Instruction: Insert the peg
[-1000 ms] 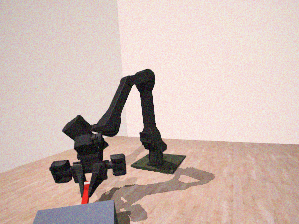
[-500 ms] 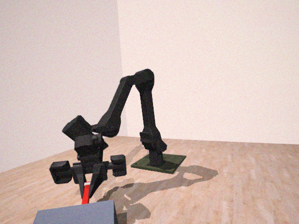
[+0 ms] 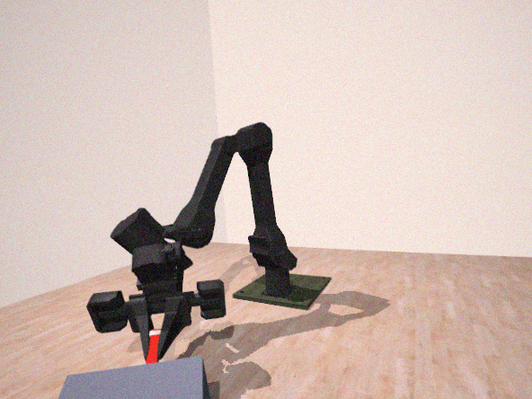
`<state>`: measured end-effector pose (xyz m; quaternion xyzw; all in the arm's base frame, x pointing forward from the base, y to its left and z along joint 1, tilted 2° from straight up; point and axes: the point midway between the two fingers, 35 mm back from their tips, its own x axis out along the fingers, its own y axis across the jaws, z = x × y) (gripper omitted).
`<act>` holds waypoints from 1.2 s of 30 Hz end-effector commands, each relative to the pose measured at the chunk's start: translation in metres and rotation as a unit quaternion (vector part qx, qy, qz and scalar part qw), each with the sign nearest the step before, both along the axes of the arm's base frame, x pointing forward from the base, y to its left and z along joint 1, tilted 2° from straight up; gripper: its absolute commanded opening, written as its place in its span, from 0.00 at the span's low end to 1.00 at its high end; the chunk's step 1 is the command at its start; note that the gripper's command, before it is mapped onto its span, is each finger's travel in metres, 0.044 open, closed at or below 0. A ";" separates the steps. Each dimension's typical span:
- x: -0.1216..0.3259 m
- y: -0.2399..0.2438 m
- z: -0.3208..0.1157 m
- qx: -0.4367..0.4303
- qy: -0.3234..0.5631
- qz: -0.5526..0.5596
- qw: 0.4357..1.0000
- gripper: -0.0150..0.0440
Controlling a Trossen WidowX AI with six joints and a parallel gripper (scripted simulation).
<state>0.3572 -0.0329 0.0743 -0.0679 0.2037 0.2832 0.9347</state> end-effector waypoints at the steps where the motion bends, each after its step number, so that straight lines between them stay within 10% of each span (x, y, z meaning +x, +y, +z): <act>1: 0.002 0.002 -0.002 0.001 0.002 -0.001 1.000 0.25; 36: 0.019 0.012 -0.009 0.001 0.001 -0.001 1.000 0.25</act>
